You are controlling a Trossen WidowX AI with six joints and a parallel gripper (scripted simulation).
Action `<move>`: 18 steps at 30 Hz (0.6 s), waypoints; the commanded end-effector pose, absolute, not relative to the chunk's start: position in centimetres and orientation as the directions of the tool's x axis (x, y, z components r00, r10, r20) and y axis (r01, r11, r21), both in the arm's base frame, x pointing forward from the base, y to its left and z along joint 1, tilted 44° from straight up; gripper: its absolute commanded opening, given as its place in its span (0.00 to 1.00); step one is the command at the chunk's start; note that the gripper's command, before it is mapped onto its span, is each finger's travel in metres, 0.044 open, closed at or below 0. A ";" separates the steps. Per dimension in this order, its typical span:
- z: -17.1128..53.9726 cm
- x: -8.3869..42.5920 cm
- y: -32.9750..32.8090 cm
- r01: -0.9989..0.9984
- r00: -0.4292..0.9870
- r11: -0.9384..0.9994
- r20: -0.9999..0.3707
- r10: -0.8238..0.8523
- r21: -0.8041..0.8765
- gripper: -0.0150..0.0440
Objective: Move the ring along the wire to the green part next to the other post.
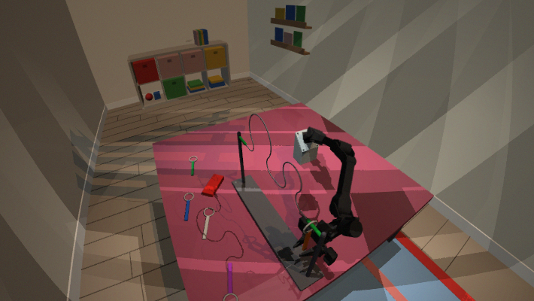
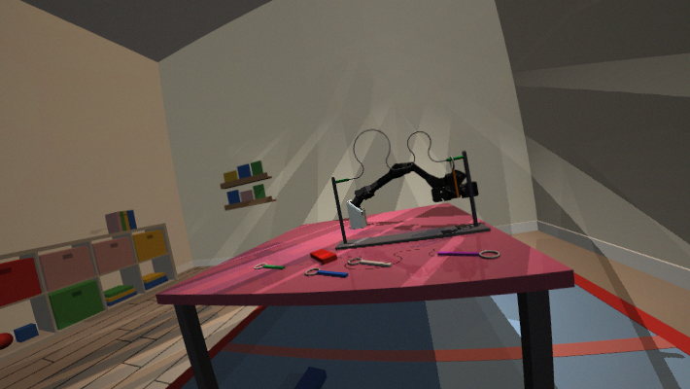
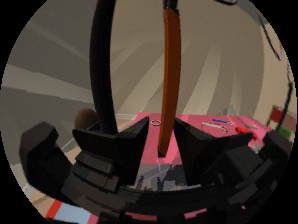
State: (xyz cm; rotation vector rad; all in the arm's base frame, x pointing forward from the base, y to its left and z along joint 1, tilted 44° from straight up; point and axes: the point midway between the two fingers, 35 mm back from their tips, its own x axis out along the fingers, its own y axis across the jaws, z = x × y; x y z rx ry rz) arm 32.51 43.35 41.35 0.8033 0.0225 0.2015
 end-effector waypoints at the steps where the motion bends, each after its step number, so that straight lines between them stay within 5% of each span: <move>1: 41.3 32.5 43.4 -0.172 0.980 0.672 0.056 0.191 0.720 0.53; 7: 41.3 32.5 43.4 -0.172 0.980 0.672 0.056 0.191 0.720 0.53; 18: 41.4 32.5 43.3 -0.171 0.981 0.676 0.056 0.188 0.717 0.04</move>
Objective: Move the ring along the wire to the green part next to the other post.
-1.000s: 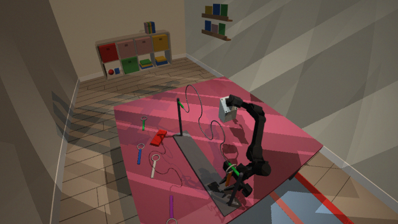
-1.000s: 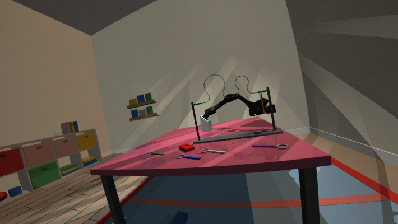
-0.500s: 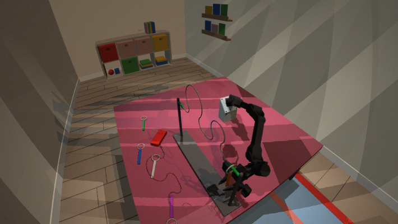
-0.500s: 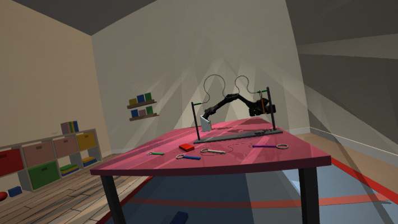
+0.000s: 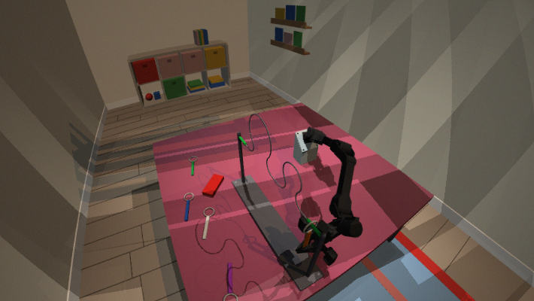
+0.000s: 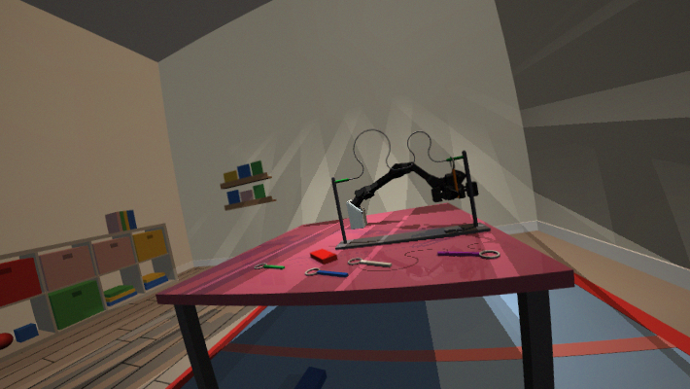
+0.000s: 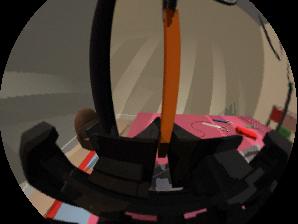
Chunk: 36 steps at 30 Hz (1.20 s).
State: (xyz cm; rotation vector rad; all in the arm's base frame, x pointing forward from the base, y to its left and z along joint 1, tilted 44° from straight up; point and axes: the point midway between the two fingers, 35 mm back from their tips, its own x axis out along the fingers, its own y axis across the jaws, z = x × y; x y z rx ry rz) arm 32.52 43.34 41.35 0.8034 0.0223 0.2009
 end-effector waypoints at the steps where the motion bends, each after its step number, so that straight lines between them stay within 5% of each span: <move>1: 41.4 32.5 43.3 -0.171 0.981 0.676 0.056 0.188 0.717 0.00; 36: 42.3 32.7 42.1 -0.165 0.982 0.674 0.053 0.184 0.720 0.00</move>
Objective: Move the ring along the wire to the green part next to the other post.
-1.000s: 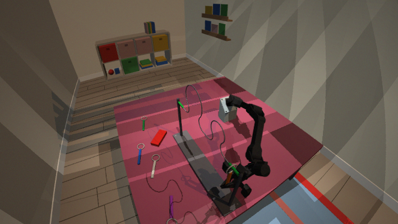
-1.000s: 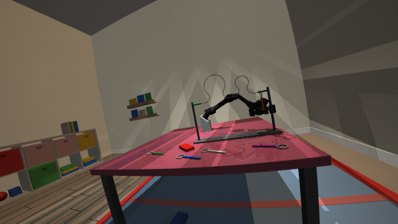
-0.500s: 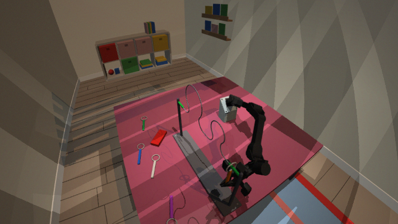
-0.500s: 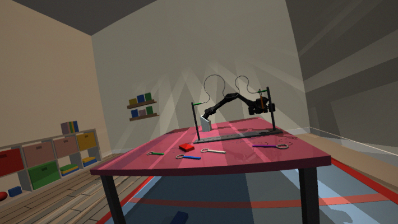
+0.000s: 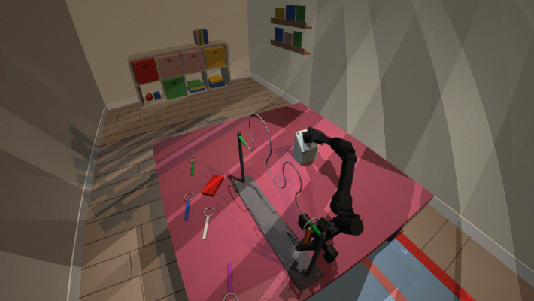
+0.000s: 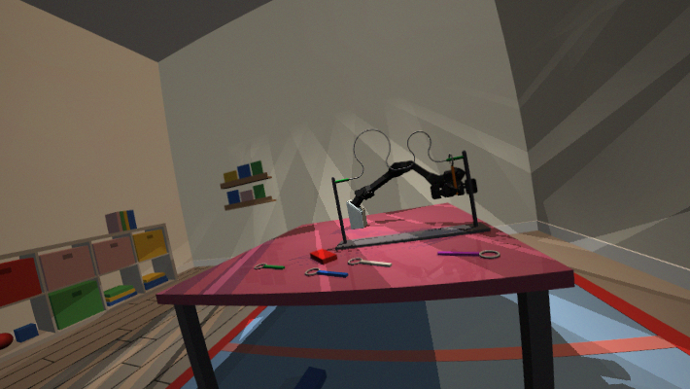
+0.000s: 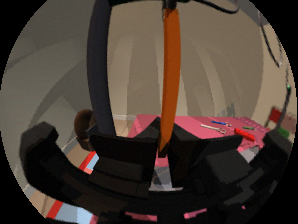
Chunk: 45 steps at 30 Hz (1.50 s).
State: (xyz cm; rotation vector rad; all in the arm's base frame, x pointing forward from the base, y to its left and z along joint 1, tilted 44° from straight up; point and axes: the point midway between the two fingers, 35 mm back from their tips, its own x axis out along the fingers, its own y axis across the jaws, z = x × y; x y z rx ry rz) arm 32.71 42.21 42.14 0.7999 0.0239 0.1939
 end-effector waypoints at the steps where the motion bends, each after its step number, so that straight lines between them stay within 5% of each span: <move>1: 42.3 32.7 42.1 -0.165 0.982 0.674 0.053 0.184 0.720 0.00; 13: 42.2 32.5 42.0 -0.165 0.979 0.674 0.039 0.198 0.720 0.00; 45: 40.2 27.4 37.2 -0.165 0.807 0.712 -0.321 0.495 0.682 0.00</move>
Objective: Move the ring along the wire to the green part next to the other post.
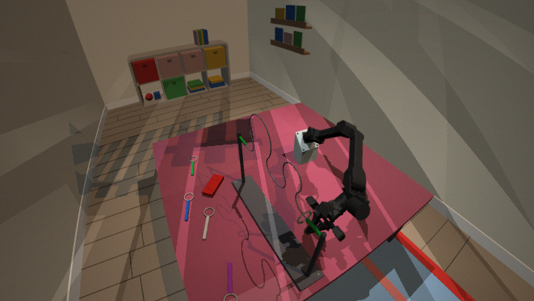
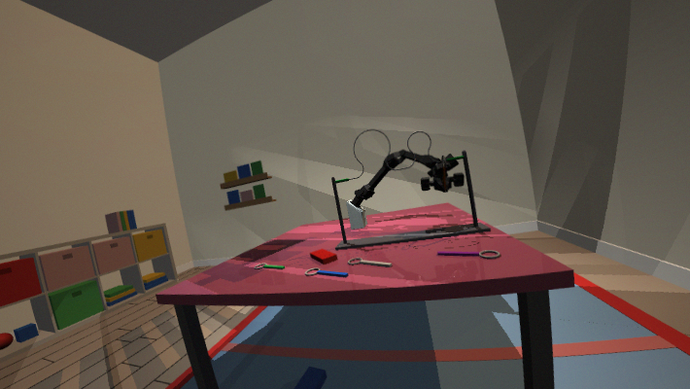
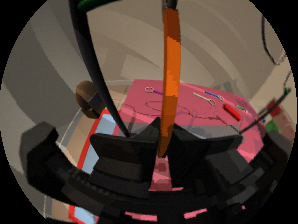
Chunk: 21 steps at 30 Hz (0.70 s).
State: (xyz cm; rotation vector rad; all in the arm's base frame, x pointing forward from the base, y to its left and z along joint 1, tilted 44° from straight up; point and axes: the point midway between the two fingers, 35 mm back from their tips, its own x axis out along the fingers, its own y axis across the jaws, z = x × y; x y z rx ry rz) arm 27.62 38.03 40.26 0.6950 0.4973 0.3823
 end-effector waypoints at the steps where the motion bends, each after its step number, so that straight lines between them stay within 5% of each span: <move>1: 40.1 27.5 37.1 -0.166 0.808 0.717 -0.324 0.493 0.677 0.00; 21: 37.0 28.4 33.3 -0.180 0.836 0.879 -0.403 0.373 0.441 0.00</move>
